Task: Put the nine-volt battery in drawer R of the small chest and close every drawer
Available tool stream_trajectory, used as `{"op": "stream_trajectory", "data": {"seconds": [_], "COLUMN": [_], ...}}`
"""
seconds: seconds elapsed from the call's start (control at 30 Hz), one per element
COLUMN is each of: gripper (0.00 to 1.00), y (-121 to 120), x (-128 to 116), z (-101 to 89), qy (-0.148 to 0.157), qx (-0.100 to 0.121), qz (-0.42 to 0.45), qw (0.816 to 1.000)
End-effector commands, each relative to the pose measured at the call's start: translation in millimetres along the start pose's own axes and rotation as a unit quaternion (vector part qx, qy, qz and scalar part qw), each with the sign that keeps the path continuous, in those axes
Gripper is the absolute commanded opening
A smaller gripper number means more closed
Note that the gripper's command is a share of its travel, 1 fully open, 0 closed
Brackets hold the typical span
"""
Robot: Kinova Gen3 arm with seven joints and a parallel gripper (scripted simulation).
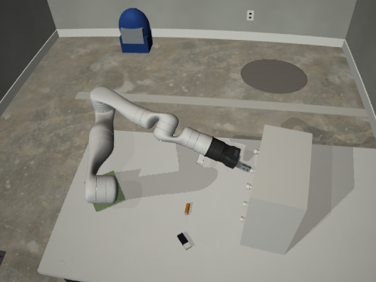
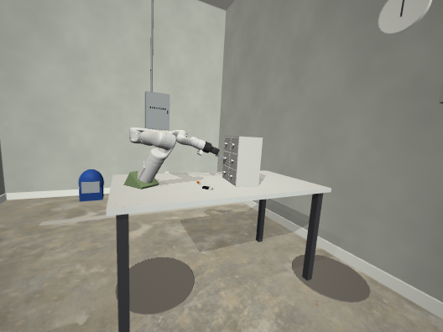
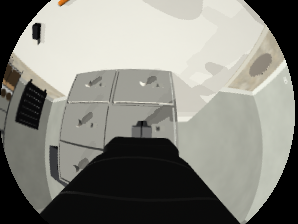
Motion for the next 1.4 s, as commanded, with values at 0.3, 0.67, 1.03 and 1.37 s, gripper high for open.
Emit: {"op": "stream_trajectory", "data": {"seconds": [0.3, 0.67, 1.03, 1.37], "gripper": [0.00, 0.00, 0.00, 0.00], "y": [0, 0, -1, -3], "x": [0, 0, 7, 17], "z": [0.1, 0.1, -19.4, -46.9], "qy": [0.000, 0.000, 0.000, 0.000], "qx": [0.001, 0.001, 0.001, 0.001], "qz": [0.000, 0.000, 0.000, 0.000], "qw": [1.000, 1.000, 1.000, 1.000]}}
Point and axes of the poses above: the point where the finger pads meet when closed, its own z axis out along the fingers, its own y axis across the jaws, x = y × z, the point moved 9 cm from there along -z, back along the fingers, and after that the axes turned 8 degrees about z, right-handed, at the moved point
